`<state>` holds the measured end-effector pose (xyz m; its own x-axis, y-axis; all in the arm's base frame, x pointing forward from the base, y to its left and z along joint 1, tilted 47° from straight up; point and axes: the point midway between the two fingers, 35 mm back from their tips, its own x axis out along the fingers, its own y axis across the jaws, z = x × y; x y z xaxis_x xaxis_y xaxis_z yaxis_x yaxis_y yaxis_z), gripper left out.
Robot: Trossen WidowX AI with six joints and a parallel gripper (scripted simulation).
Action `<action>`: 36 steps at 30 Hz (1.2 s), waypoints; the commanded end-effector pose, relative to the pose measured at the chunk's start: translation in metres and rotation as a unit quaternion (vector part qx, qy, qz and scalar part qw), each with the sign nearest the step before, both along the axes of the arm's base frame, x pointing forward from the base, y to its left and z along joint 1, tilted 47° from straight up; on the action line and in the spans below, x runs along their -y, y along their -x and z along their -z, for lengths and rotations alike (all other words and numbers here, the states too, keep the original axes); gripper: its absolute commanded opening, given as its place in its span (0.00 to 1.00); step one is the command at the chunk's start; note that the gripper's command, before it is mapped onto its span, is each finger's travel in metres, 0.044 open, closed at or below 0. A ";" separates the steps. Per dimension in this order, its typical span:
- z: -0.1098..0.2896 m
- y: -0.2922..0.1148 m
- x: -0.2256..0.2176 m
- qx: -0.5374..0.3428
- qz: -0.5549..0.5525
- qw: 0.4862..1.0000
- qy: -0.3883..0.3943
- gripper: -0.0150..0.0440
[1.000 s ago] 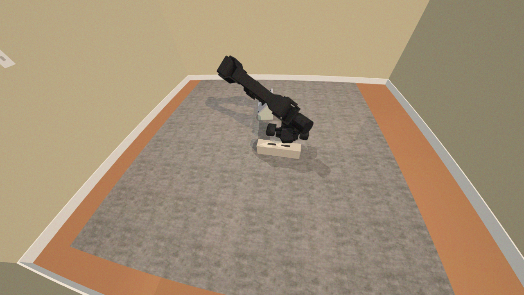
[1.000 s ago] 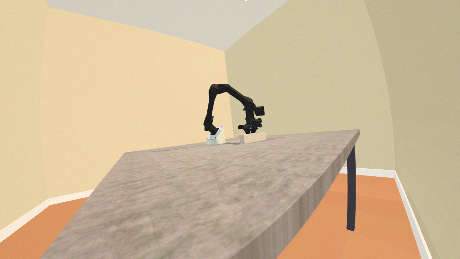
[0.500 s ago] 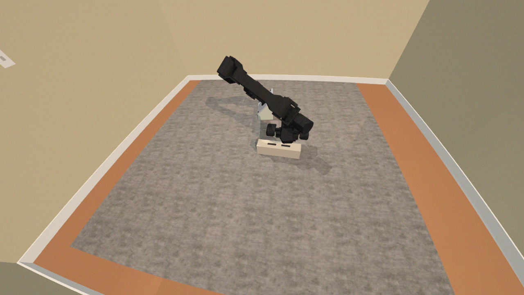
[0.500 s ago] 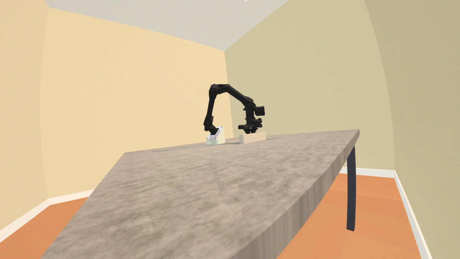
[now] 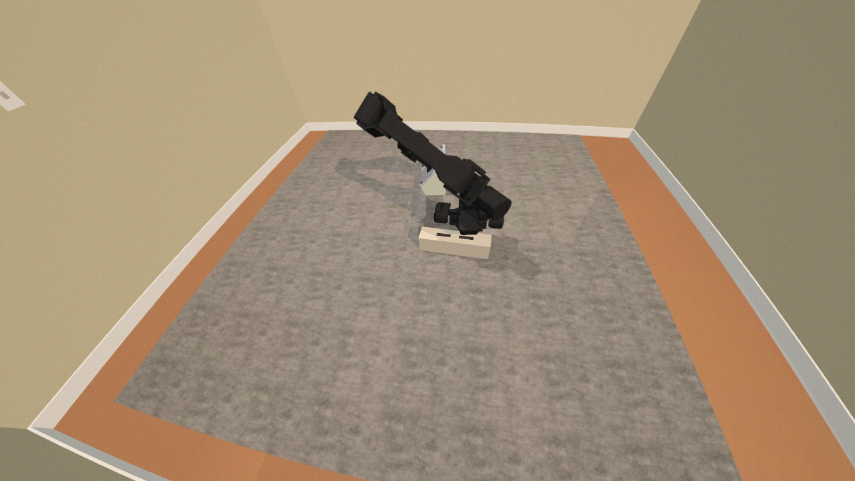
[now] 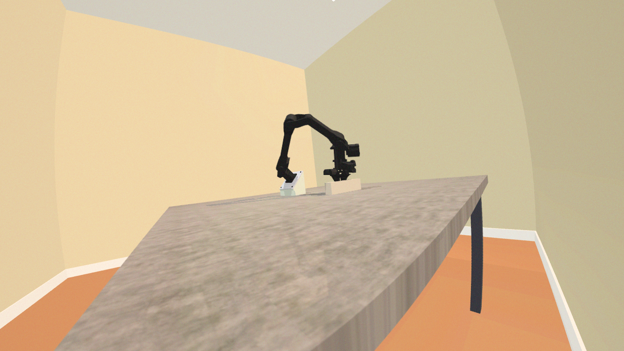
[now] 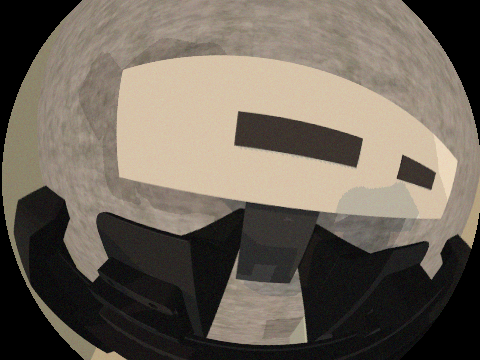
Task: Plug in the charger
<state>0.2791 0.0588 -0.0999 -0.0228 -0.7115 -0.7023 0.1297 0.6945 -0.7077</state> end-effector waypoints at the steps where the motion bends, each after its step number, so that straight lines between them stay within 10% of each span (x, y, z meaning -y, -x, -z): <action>1: 0.000 -0.011 0.002 0.013 0.000 1.000 0.000 0.25; 36: 0.001 -0.014 0.004 0.013 0.000 1.000 0.000 0.25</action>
<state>0.2840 0.0581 -0.0997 -0.0247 -0.7113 -0.7025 0.1232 0.6952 -0.7082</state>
